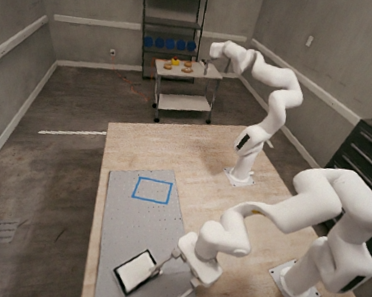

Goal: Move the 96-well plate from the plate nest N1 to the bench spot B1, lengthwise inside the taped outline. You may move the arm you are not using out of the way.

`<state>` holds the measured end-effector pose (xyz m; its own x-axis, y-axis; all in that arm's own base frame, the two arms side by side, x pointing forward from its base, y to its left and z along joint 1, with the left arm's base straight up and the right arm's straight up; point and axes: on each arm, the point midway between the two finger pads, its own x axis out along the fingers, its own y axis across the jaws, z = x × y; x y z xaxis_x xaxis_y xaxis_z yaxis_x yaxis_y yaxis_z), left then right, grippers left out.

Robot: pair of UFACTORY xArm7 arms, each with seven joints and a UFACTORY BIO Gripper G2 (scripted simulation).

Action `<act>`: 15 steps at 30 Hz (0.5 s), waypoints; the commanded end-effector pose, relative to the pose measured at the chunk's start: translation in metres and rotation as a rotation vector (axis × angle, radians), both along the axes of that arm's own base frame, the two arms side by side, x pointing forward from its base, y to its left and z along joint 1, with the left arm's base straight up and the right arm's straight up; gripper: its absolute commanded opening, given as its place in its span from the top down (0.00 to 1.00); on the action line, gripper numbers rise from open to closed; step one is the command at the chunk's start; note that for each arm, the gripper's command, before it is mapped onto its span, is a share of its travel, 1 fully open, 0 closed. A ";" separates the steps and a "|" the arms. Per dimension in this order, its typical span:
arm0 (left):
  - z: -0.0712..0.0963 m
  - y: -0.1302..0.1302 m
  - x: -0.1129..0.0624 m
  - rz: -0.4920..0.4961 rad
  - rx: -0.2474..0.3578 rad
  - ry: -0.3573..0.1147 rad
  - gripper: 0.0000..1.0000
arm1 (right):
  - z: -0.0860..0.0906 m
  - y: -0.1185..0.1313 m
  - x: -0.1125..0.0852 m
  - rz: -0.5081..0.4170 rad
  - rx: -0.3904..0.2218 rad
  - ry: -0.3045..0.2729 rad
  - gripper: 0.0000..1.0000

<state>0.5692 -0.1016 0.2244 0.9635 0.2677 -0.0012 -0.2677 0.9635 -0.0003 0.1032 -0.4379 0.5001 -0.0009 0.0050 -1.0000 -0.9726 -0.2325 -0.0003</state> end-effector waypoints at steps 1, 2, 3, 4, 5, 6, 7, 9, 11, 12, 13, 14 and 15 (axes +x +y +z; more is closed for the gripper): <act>-0.010 -0.017 0.009 0.001 -0.001 -0.005 0.63 | 0.002 0.000 0.000 0.000 -0.004 -0.001 0.00; -0.013 -0.021 0.011 0.001 -0.001 -0.005 0.63 | 0.002 0.000 0.000 0.000 -0.004 -0.001 0.00; -0.016 -0.025 0.012 0.001 -0.001 -0.005 0.63 | 0.002 0.000 0.000 0.000 -0.004 -0.001 0.00; -0.019 -0.029 0.014 0.001 -0.001 -0.005 0.63 | 0.002 0.000 0.000 0.000 -0.004 -0.001 0.00; -0.022 -0.032 0.015 0.001 -0.001 -0.005 0.63 | 0.002 0.000 0.000 0.000 -0.004 -0.001 0.00; -0.024 -0.036 0.017 0.001 -0.001 -0.005 0.63 | 0.002 0.000 0.000 0.000 -0.004 -0.001 0.00; -0.024 -0.036 0.017 0.001 -0.001 -0.005 0.63 | 0.002 0.000 0.000 0.000 -0.004 -0.001 0.00; -0.027 -0.040 0.018 0.001 -0.001 -0.005 0.63 | 0.002 0.000 0.000 0.000 -0.004 -0.001 0.00; -0.033 -0.048 0.021 0.001 -0.001 -0.005 0.63 | 0.002 0.000 0.000 0.000 -0.004 -0.001 0.00; -0.036 -0.052 0.023 0.001 -0.001 -0.005 0.63 | 0.002 0.000 0.000 0.000 -0.004 -0.001 0.00; -0.039 -0.055 0.025 0.001 -0.001 -0.005 0.63 | 0.002 0.000 0.000 0.000 -0.004 -0.001 0.00; -0.041 -0.059 0.026 0.001 -0.001 -0.005 0.63 | 0.002 0.000 0.000 0.000 -0.004 -0.001 0.00; -0.044 -0.063 0.028 0.001 -0.001 -0.005 0.63 | 0.002 0.000 0.000 0.000 -0.004 -0.001 0.00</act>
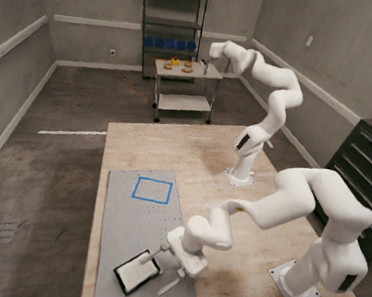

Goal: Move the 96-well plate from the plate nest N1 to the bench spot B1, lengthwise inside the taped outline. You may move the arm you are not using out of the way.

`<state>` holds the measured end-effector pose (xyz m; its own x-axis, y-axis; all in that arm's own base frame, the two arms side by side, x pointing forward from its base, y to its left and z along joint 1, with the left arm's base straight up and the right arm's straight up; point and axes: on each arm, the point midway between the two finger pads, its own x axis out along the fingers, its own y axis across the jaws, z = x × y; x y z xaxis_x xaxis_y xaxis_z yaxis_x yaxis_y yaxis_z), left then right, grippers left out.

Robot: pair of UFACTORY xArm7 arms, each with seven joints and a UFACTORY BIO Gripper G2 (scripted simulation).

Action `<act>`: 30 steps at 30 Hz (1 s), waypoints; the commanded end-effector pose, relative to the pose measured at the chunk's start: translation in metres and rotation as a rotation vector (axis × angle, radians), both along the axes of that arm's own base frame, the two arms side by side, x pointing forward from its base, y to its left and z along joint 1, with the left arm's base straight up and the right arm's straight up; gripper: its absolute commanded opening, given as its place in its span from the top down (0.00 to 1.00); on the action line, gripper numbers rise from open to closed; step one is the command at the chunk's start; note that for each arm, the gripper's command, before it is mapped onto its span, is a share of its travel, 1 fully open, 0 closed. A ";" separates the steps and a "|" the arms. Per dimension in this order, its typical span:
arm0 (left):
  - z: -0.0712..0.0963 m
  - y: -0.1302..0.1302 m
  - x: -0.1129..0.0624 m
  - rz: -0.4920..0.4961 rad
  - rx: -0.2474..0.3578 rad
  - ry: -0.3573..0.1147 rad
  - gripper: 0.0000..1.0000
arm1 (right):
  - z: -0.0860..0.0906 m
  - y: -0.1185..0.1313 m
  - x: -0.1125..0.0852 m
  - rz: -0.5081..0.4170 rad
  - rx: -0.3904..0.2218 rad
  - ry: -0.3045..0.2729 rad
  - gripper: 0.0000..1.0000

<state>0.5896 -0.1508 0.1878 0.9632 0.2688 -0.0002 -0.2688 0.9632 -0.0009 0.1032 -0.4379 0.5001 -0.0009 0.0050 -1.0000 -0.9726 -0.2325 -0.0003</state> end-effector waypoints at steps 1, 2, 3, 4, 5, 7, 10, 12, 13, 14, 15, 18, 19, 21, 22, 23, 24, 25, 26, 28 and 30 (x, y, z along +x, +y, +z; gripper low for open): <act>-0.010 -0.018 0.009 0.000 -0.001 -0.004 0.63 | 0.002 0.000 0.000 0.000 -0.004 -0.001 0.00; -0.013 -0.021 0.010 0.000 -0.001 -0.004 0.63 | 0.002 0.000 0.000 0.000 -0.004 -0.001 0.00; -0.016 -0.025 0.012 0.000 -0.001 -0.004 0.63 | 0.002 0.000 0.000 0.000 -0.004 -0.001 0.00; -0.019 -0.029 0.013 0.000 -0.001 -0.004 0.63 | 0.002 0.000 0.000 0.000 -0.004 -0.001 0.00; -0.022 -0.033 0.015 0.000 -0.001 -0.004 0.63 | 0.002 0.000 0.000 0.000 -0.004 -0.001 0.00; -0.027 -0.041 0.018 0.000 -0.001 -0.004 0.63 | 0.002 0.000 0.000 0.000 -0.004 -0.001 0.00; -0.030 -0.044 0.019 0.000 -0.001 -0.004 0.63 | 0.002 0.000 0.000 0.000 -0.004 -0.001 0.00; -0.036 -0.052 0.023 0.000 -0.001 -0.004 0.63 | 0.002 0.000 0.000 0.000 -0.004 -0.001 0.00; -0.039 -0.056 0.024 0.000 -0.001 -0.004 0.63 | 0.002 0.000 0.000 0.000 -0.004 -0.001 0.00; -0.042 -0.060 0.026 0.000 -0.001 -0.004 0.63 | 0.002 0.000 0.000 0.000 -0.004 -0.001 0.00; -0.044 -0.064 0.027 0.000 -0.001 -0.004 0.63 | 0.002 0.000 0.000 0.000 -0.004 -0.001 0.00; -0.053 -0.075 0.032 0.000 -0.001 -0.004 0.63 | 0.002 0.000 0.000 0.000 -0.004 -0.001 0.00; -0.056 -0.079 0.033 0.000 -0.001 -0.004 0.63 | 0.002 0.000 0.000 0.000 -0.004 -0.001 0.00; -0.061 -0.087 0.036 0.000 -0.001 -0.004 0.63 | 0.002 0.000 0.000 0.000 -0.004 -0.001 0.00; -0.063 -0.089 0.037 0.000 -0.001 -0.004 0.63 | 0.002 0.000 0.000 0.000 -0.004 -0.001 0.00; -0.063 -0.089 0.037 0.000 -0.002 -0.004 0.63 | 0.002 0.000 0.000 0.000 -0.004 -0.001 0.00; -0.063 -0.089 0.037 0.000 -0.002 -0.004 0.63 | 0.002 0.000 0.000 0.000 -0.004 -0.001 0.00; -0.063 -0.089 0.037 0.000 -0.002 -0.004 0.63 | 0.002 0.000 0.000 0.000 -0.004 -0.001 0.00; -0.063 -0.089 0.037 0.000 -0.002 -0.004 0.63 | 0.002 0.000 0.000 0.000 -0.004 -0.001 0.00; -0.063 -0.089 0.037 0.000 -0.001 -0.004 0.63 | 0.002 0.000 0.000 0.000 -0.004 -0.001 0.00; -0.063 -0.089 0.037 0.000 -0.002 -0.004 0.63 | 0.002 0.000 0.000 0.000 -0.004 -0.001 0.00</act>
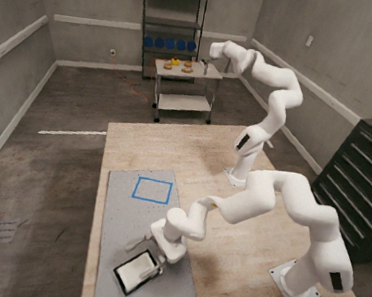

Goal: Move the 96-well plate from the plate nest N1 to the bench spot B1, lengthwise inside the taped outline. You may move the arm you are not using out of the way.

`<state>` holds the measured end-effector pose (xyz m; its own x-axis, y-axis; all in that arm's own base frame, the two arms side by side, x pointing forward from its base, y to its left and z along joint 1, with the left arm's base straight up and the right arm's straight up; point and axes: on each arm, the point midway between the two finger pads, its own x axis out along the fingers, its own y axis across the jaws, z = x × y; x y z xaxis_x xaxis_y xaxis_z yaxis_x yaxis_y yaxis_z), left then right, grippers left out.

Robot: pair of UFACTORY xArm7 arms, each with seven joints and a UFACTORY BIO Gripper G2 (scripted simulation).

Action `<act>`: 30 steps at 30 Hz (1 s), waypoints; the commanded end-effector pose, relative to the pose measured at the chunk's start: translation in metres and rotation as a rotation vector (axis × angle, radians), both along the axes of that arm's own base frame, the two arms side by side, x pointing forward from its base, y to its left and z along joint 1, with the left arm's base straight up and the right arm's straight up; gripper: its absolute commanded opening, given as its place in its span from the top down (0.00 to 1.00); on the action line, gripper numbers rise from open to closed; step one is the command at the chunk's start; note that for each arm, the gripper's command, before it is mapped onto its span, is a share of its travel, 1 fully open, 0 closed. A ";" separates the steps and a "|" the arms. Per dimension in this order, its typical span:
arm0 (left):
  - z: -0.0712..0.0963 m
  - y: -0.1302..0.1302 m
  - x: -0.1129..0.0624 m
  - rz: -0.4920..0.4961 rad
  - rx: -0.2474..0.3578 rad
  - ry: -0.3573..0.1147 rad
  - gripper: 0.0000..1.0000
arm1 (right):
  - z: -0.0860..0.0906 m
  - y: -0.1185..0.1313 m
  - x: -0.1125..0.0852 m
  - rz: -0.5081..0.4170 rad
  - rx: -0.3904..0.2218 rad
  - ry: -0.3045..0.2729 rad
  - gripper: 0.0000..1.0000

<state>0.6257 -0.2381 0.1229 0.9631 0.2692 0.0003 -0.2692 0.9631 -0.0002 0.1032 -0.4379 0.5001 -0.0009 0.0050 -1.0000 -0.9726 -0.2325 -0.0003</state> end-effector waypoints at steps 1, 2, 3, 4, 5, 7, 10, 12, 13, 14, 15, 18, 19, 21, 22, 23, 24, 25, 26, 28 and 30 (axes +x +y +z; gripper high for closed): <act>0.002 -0.002 0.001 0.000 -0.002 -0.004 0.63 | 0.002 0.000 0.000 0.000 -0.004 -0.001 0.00; 0.002 -0.002 0.001 0.000 -0.002 -0.004 0.63 | 0.002 0.000 0.000 0.000 -0.004 -0.001 0.00; 0.002 -0.002 0.001 0.000 -0.002 -0.004 0.63 | 0.002 0.000 0.000 0.000 -0.004 -0.001 0.00; 0.002 -0.002 0.001 0.000 -0.002 -0.004 0.63 | 0.002 0.000 0.000 0.000 -0.004 -0.001 0.00; 0.002 -0.002 0.001 0.000 -0.002 -0.004 0.63 | 0.002 0.000 0.000 0.000 -0.004 -0.001 0.00; 0.002 -0.002 0.001 0.000 -0.002 -0.004 0.63 | 0.002 0.000 0.000 0.000 -0.004 -0.001 0.00; -0.003 -0.002 0.001 0.000 -0.002 -0.004 0.63 | 0.002 0.000 0.000 0.000 -0.004 -0.001 0.00; -0.006 -0.002 0.001 0.000 -0.002 -0.004 0.63 | 0.002 0.000 0.000 0.000 -0.004 -0.001 0.00; -0.006 -0.002 0.001 0.000 -0.002 -0.004 0.63 | 0.002 0.000 0.000 0.000 -0.004 -0.001 0.00; -0.006 -0.002 0.001 0.000 -0.002 -0.004 0.63 | 0.002 0.000 0.000 0.000 -0.004 -0.001 0.00; -0.008 -0.002 0.001 0.000 -0.002 -0.004 0.63 | 0.002 0.000 0.000 0.000 -0.004 -0.001 0.00; -0.013 -0.002 0.001 0.000 -0.002 -0.004 0.63 | 0.002 0.000 0.000 0.000 -0.004 -0.001 0.00; -0.015 -0.002 0.001 0.000 -0.002 -0.004 0.63 | 0.002 0.000 0.000 0.000 -0.004 -0.001 0.00; -0.018 -0.002 0.001 0.000 -0.002 -0.004 0.63 | 0.002 0.000 0.000 0.000 -0.004 -0.001 0.00; -0.020 -0.002 0.001 0.000 -0.002 -0.004 0.63 | 0.002 0.000 0.000 0.000 -0.004 -0.001 0.00; -0.021 -0.002 0.001 0.000 -0.002 -0.004 0.63 | 0.002 0.000 0.000 0.000 -0.004 -0.001 0.00; -0.023 -0.002 0.001 0.000 -0.002 -0.004 0.63 | 0.002 0.000 0.000 0.000 -0.004 -0.001 0.00; -0.025 -0.002 0.001 0.000 -0.002 -0.004 0.63 | 0.002 0.000 0.000 0.000 -0.004 -0.001 0.00; -0.026 -0.002 0.001 0.000 -0.002 -0.004 0.63 | 0.002 0.000 0.000 0.000 -0.004 -0.001 0.00; -0.030 -0.002 0.001 0.000 -0.002 -0.004 0.63 | 0.002 0.000 0.000 0.000 -0.004 -0.001 0.00; -0.032 -0.002 0.001 0.000 -0.002 -0.004 0.63 | 0.002 0.000 0.000 0.000 -0.004 -0.001 0.00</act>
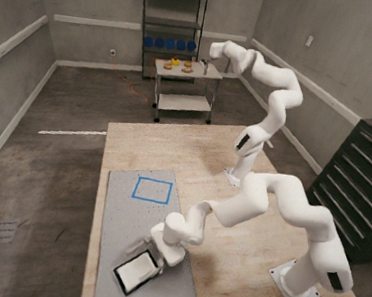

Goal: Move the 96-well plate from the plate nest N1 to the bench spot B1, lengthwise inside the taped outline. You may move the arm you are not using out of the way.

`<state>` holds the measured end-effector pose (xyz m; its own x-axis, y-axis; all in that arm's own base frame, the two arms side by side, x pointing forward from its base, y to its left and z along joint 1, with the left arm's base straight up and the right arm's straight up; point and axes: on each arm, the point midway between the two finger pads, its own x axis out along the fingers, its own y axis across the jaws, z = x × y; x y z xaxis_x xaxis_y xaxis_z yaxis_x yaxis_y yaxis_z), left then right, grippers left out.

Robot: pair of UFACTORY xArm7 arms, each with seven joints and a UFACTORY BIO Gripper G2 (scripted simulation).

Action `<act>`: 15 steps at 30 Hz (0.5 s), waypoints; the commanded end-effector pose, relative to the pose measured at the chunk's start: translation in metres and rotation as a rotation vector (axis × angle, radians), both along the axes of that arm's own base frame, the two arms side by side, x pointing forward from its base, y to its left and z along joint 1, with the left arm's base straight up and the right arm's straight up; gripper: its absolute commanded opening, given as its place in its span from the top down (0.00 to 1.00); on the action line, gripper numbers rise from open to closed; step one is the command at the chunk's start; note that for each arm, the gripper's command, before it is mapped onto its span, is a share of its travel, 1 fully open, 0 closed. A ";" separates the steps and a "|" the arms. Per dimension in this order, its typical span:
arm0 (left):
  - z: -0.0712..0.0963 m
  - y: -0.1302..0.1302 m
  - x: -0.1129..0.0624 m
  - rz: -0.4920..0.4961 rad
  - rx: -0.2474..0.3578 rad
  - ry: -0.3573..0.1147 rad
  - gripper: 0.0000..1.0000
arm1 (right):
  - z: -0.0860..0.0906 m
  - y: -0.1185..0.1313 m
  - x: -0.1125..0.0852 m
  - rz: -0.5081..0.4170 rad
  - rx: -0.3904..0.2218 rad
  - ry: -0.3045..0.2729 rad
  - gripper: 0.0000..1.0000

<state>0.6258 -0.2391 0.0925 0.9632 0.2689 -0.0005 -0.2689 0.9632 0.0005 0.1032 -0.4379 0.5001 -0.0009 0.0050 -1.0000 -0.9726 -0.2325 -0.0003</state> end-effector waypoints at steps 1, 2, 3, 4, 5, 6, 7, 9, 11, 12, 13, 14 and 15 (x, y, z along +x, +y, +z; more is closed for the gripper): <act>-0.001 -0.001 0.001 0.000 -0.003 -0.005 0.63 | 0.002 0.000 0.000 0.000 -0.004 -0.001 0.00; -0.003 -0.001 0.001 0.000 -0.003 -0.005 0.63 | 0.002 0.000 0.000 0.000 -0.004 -0.001 0.00; -0.004 -0.001 0.001 0.000 -0.003 -0.005 0.63 | 0.002 0.000 0.000 0.000 -0.004 -0.001 0.00; -0.006 -0.001 0.001 0.000 -0.003 -0.005 0.63 | 0.002 0.000 0.000 0.000 -0.004 -0.001 0.00; -0.008 -0.001 0.001 0.000 -0.003 -0.005 0.63 | 0.002 0.000 0.000 0.000 -0.004 -0.001 0.00; -0.009 -0.001 0.001 0.000 -0.003 -0.005 0.63 | 0.002 0.000 0.000 0.000 -0.004 -0.001 0.00; -0.011 -0.001 0.001 0.000 -0.003 -0.005 0.63 | 0.002 0.000 0.000 0.000 -0.004 -0.001 0.00; -0.014 -0.001 0.001 0.000 -0.003 -0.005 0.63 | 0.002 0.000 0.000 0.000 -0.004 -0.001 0.00; -0.018 -0.001 0.001 0.000 -0.003 -0.005 0.63 | 0.002 0.000 0.000 0.000 -0.004 -0.001 0.00; -0.019 -0.001 0.001 0.000 -0.003 -0.005 0.63 | 0.002 0.000 0.000 0.000 -0.004 -0.001 0.00; -0.021 -0.001 0.001 0.000 -0.003 -0.005 0.63 | 0.002 0.000 0.000 0.000 -0.004 -0.001 0.00; -0.023 -0.001 0.001 0.000 -0.003 -0.005 0.63 | 0.002 0.000 0.000 0.000 -0.004 -0.001 0.00; -0.024 -0.001 0.001 0.000 -0.003 -0.005 0.63 | 0.002 0.000 0.000 0.000 -0.004 -0.001 0.00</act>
<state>0.6258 -0.2391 0.0708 0.9632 0.2688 -0.0005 -0.2688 0.9632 0.0004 0.1032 -0.4379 0.5001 -0.0009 0.0050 -1.0000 -0.9726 -0.2325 -0.0003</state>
